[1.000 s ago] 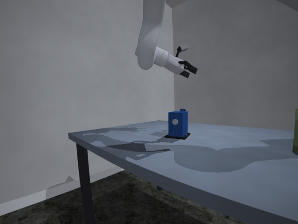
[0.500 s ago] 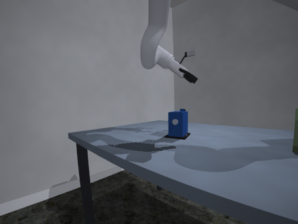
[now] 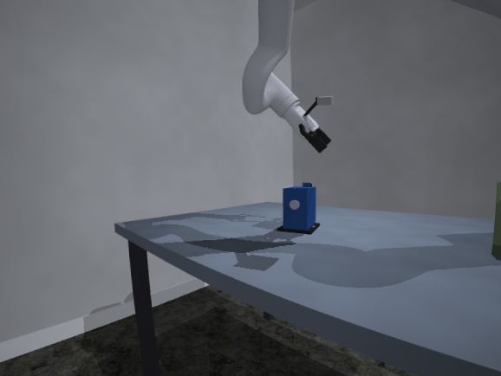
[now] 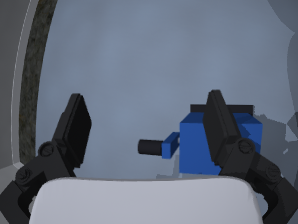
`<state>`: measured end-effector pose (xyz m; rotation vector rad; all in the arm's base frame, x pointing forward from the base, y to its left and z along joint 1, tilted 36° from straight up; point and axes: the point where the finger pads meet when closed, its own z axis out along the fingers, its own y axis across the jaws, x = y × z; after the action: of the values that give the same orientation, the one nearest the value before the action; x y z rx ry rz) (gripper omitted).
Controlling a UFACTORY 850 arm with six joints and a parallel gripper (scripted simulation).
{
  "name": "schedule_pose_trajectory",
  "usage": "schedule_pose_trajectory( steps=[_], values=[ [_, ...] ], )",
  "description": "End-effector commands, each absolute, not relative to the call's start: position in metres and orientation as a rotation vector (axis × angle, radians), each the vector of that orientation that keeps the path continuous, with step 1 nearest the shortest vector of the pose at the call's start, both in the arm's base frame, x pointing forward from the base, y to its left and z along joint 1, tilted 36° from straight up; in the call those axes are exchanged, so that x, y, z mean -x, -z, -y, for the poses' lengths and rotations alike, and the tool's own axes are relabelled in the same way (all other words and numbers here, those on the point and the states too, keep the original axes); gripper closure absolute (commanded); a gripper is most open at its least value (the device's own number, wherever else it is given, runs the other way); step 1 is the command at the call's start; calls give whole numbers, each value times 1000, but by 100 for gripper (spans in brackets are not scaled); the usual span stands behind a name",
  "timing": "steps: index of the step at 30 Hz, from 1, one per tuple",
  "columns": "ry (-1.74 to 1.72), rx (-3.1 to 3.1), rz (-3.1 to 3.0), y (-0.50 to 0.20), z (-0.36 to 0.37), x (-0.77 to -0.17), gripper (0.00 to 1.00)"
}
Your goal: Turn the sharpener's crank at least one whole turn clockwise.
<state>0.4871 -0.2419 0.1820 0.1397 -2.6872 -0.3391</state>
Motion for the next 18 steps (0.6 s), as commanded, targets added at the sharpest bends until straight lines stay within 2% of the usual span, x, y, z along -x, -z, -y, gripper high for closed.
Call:
schedule_pose_trajectory(
  steps=[1,18],
  values=[
    [391,83,2722,-173,238,-493,0],
    [547,721,2677,-153,234,-515,0]
  ],
)
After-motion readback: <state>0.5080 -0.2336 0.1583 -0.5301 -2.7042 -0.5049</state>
